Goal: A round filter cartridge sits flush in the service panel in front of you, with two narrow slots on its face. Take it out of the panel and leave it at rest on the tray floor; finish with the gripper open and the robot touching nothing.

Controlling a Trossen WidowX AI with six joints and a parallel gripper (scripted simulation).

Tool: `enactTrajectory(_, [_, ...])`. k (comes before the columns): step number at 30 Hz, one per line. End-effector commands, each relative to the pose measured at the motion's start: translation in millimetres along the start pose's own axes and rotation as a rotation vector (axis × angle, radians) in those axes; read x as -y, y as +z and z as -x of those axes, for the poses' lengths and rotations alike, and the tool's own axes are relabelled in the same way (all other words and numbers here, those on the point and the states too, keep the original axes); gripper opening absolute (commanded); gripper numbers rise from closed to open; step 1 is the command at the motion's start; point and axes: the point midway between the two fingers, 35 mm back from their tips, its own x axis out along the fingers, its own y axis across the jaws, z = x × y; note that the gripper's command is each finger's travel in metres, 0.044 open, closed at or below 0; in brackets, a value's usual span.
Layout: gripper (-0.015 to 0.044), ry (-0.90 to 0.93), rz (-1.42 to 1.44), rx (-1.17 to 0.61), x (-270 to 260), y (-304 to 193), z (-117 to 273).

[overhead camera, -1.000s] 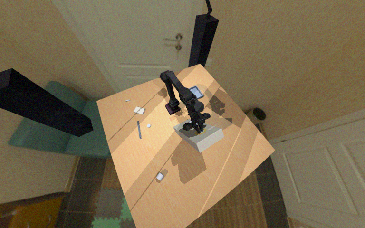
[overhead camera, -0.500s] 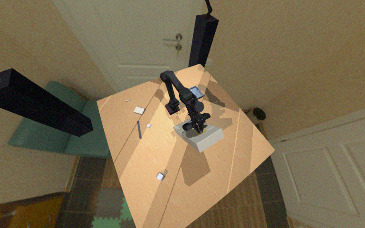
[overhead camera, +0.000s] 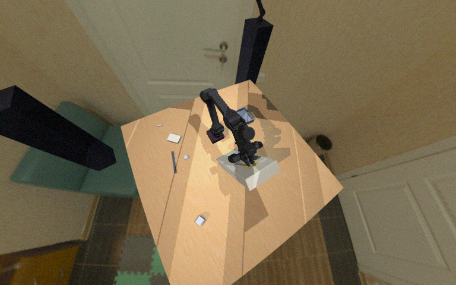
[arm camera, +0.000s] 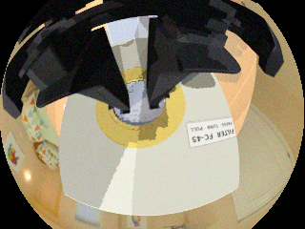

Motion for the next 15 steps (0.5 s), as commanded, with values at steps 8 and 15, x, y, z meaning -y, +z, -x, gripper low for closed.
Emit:
enactTrajectory(8, [0.0000, 0.001, 0.005, -0.003, -0.5, 0.8, -11.2])
enactTrajectory(15, [0.0000, 0.000, 0.002, -0.002, -0.5, 1.8, 17.3])
